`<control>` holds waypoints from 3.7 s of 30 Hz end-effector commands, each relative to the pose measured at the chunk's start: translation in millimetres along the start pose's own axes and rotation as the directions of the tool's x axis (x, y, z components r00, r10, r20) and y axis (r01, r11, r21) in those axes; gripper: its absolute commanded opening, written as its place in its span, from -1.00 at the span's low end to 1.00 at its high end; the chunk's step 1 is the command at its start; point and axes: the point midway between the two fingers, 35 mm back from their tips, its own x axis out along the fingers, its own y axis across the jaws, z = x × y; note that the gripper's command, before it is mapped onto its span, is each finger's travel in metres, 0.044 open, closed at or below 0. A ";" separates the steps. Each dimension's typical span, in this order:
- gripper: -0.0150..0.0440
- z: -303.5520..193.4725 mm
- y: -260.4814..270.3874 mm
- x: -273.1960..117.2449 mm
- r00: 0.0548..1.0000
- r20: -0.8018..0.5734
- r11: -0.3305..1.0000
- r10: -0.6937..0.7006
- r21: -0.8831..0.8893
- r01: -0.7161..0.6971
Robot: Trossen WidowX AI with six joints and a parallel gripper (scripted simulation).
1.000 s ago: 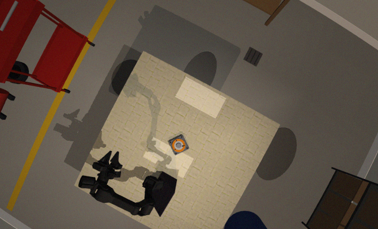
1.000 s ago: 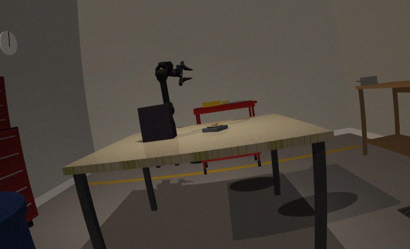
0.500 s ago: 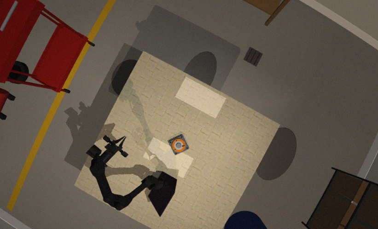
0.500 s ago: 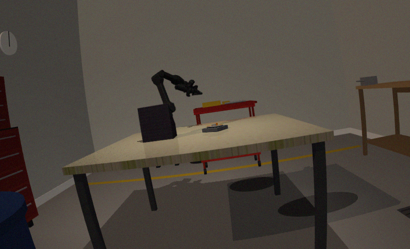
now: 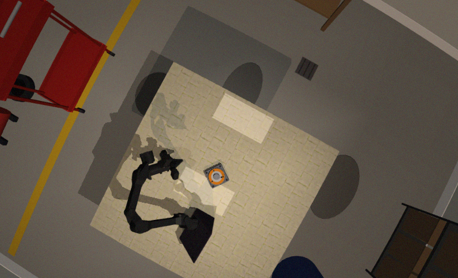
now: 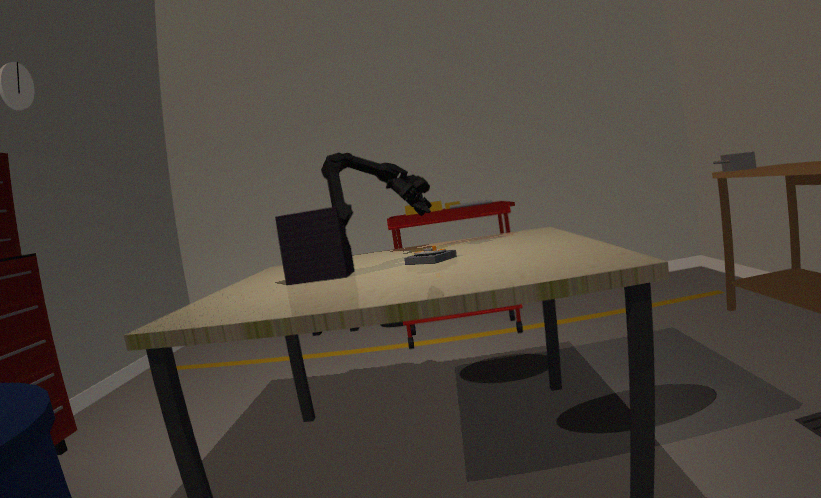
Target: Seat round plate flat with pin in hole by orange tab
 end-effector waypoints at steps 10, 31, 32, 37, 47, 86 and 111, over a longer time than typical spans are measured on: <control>-0.49 -6.2 -101.4 143.2 0.841 -0.541 0.981 -0.025 -0.175 -0.084; -0.49 -19.7 -203.5 211.2 0.627 -0.634 0.834 0.453 0.054 -0.549; -0.49 -19.7 -203.5 211.2 0.627 -0.634 0.834 0.453 0.054 -0.549; -0.49 -27.9 -197.4 220.3 0.627 -0.634 0.834 0.453 0.054 -0.548; -0.49 -50.3 -181.4 241.1 0.626 -0.633 0.833 0.455 0.055 -0.550; -0.49 -83.3 -206.2 225.5 0.625 -0.635 0.834 0.454 0.056 -0.549; -0.49 -79.7 -215.6 207.9 0.626 -0.635 0.835 0.452 0.055 -0.547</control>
